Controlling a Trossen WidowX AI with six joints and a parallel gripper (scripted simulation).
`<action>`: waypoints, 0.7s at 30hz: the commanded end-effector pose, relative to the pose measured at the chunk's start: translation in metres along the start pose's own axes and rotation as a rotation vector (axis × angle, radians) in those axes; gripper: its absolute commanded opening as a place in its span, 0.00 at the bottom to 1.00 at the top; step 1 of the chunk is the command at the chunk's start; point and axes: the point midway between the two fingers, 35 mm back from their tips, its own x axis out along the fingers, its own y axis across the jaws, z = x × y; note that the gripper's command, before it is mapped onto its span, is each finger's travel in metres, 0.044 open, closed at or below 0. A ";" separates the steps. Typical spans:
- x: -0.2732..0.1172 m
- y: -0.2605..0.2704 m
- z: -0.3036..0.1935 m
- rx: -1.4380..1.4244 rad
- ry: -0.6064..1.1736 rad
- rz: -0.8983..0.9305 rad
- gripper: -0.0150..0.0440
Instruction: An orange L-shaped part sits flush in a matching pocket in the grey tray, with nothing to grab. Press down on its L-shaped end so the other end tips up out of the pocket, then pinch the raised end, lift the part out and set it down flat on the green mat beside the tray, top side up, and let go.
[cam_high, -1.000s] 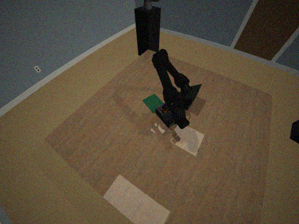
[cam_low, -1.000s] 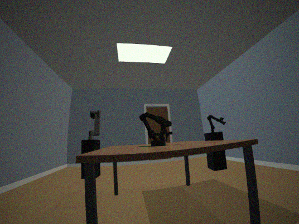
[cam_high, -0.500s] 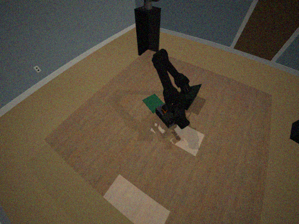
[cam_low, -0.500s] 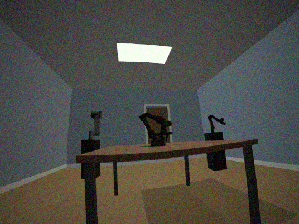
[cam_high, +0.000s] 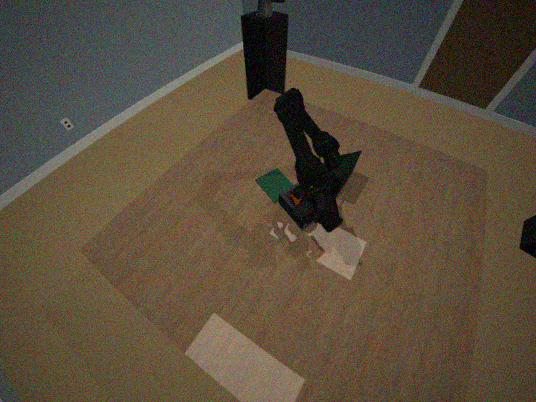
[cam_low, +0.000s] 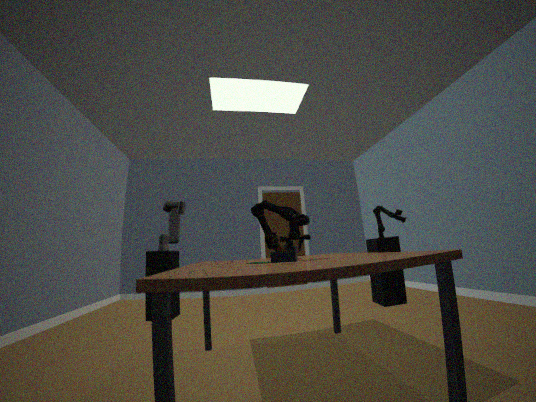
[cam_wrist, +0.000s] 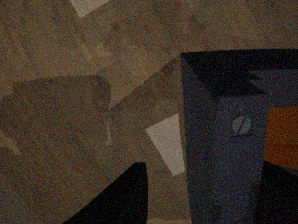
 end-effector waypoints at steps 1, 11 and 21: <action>-0.007 0.002 -0.001 -0.001 0.010 -0.004 0.56; -0.094 -0.010 -0.001 -0.002 0.012 -0.003 0.56; -0.094 -0.006 0.000 -0.007 -0.007 0.009 0.56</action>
